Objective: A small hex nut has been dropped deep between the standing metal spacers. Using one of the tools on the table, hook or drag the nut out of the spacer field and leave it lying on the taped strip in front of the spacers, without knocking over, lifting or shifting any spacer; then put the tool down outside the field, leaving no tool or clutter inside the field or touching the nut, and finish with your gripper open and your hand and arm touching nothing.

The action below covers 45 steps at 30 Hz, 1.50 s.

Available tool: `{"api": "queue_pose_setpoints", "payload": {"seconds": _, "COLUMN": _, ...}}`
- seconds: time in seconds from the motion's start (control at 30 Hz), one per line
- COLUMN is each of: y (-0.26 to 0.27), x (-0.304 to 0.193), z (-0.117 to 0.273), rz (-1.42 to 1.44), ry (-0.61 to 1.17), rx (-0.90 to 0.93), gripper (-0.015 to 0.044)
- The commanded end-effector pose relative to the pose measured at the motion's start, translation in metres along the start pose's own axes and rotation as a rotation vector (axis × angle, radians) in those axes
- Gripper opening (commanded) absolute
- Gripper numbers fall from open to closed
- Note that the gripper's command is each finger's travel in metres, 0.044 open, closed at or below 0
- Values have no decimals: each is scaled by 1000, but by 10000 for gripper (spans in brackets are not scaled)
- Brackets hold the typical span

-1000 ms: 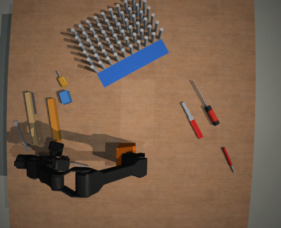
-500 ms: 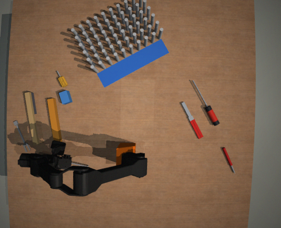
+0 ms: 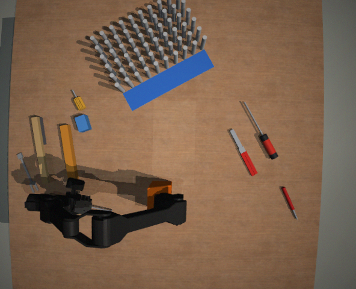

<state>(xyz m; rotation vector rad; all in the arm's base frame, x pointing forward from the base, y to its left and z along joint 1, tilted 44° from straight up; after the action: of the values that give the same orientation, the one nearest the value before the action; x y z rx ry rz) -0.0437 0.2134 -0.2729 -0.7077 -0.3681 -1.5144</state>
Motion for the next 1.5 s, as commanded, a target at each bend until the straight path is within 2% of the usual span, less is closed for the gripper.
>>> {"api": "queue_pose_setpoints", "payload": {"seconds": 0.0, "y": 0, "x": 0, "z": -1, "rz": 5, "ry": 0, "rx": -2, "gripper": 0}}
{"api": "queue_pose_setpoints", "payload": {"seconds": 0.17, "y": -1, "x": -2, "z": 2, "rz": -3, "ry": 14, "rx": -9, "gripper": 0}}
{"api": "queue_pose_setpoints", "payload": {"seconds": 0.5, "y": -14, "x": -3, "z": 58, "rz": 1, "ry": 0, "rx": -1, "gripper": 0}}
{"api": "queue_pose_setpoints", "payload": {"seconds": 0.7, "y": -16, "x": -3, "z": 58, "rz": -15, "ry": 3, "rx": 2, "gripper": 0}}
{"api": "queue_pose_setpoints", "payload": {"seconds": 1.47, "y": -80, "x": 1, "z": 43, "rz": -574, "ry": 128, "rx": 69, "gripper": 0}}
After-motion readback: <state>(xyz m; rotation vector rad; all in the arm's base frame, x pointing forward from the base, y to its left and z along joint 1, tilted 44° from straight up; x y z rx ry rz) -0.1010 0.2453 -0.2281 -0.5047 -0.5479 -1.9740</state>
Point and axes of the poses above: the point midway between the two fingers, 35 mm back from their tips, its own z axis back along the fingers, its own y axis across the jaws, x = y × z, the point moved 1 cm from there along z, back along the fingers, and after that the axes turned 11 degrees about z, right-handed, at the moved point
